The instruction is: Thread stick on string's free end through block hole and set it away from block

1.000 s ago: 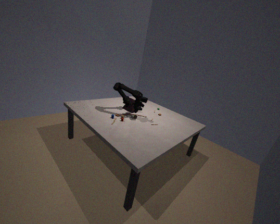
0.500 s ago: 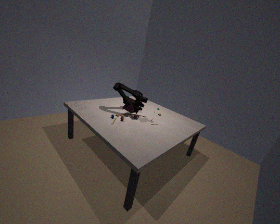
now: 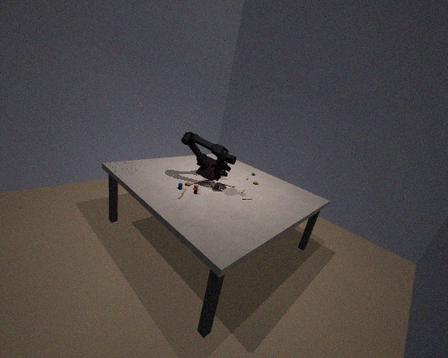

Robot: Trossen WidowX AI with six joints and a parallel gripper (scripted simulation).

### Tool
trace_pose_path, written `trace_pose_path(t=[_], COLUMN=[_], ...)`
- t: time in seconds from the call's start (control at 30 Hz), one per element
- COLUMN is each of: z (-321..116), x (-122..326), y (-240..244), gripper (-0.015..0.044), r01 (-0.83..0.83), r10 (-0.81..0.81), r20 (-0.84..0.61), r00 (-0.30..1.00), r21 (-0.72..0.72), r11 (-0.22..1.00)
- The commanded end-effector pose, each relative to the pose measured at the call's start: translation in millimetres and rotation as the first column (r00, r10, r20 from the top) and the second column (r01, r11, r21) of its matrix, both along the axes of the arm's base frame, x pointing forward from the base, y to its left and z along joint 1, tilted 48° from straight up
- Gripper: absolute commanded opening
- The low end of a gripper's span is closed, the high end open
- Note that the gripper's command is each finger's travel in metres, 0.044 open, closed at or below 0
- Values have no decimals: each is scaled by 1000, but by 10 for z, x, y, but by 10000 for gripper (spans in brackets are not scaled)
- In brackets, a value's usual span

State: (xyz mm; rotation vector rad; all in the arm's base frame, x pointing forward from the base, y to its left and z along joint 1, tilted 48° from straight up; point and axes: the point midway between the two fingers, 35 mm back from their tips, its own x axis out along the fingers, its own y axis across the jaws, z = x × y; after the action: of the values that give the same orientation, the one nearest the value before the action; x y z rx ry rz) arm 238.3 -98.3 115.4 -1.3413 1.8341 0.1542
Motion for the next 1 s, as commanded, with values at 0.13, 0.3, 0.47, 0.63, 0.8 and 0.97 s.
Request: trace_pose_path(t=[0.13,0.3,0.47,0.63,0.8,0.97], z=[0,-15,-427,-846,-869,-869], x=[0,9,176,214,212,212], y=[0,14,388,762,782,782], gripper=[0,26,157,289,420,440], r01=[0,6,172,332,340,340], r10=[0,-6,-170,-318,-326,-326], r20=[0,7,188,360,369,369], r00=[1000,1000,967,877,871,871], r21=[0,0,6,25,27,27], r11=[1000,1000,985,943,940,940])
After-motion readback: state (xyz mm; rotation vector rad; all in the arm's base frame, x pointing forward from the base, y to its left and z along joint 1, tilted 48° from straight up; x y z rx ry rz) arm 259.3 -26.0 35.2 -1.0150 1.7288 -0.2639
